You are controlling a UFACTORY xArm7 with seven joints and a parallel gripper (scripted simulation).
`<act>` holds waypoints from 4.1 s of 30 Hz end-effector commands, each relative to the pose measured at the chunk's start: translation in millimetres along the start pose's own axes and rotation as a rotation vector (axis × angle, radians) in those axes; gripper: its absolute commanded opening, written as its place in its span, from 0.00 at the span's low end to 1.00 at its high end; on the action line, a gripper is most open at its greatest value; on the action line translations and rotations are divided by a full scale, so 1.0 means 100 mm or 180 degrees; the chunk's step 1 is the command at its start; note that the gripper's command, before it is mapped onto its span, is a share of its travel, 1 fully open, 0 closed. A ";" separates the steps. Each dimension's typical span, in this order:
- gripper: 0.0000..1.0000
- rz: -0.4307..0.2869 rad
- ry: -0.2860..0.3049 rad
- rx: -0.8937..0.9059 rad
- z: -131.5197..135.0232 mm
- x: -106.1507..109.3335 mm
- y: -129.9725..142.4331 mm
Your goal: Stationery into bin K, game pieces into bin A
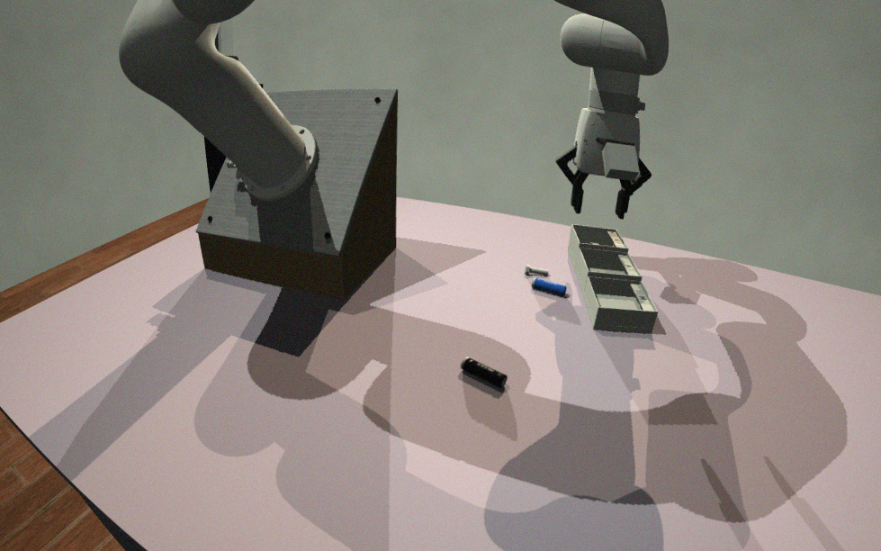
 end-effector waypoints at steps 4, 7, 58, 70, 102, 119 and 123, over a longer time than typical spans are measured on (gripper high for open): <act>1.00 -0.0008 -0.0020 0.0000 -0.01 0.24 0.01; 1.00 -0.0008 -0.0020 0.0000 -0.01 0.36 0.01; 1.00 -0.0008 -0.0020 0.0000 0.00 1.23 0.01; 1.00 -0.0008 -0.0020 0.0000 0.00 1.23 0.01; 1.00 -0.0008 -0.0020 0.0000 0.00 1.23 0.01; 1.00 -0.0008 -0.0020 0.0000 0.00 1.23 0.01; 1.00 -0.0008 -0.0020 0.0000 0.00 1.23 0.01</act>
Point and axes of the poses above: the point where the finger pads meet when closed, its own x axis back along the fingers, its own z axis across the jaws, y = z × x, the point moved 10 cm from there along x, back along the fingers, and after that the axes turned 15 degrees about x, right-handed, at the moved point
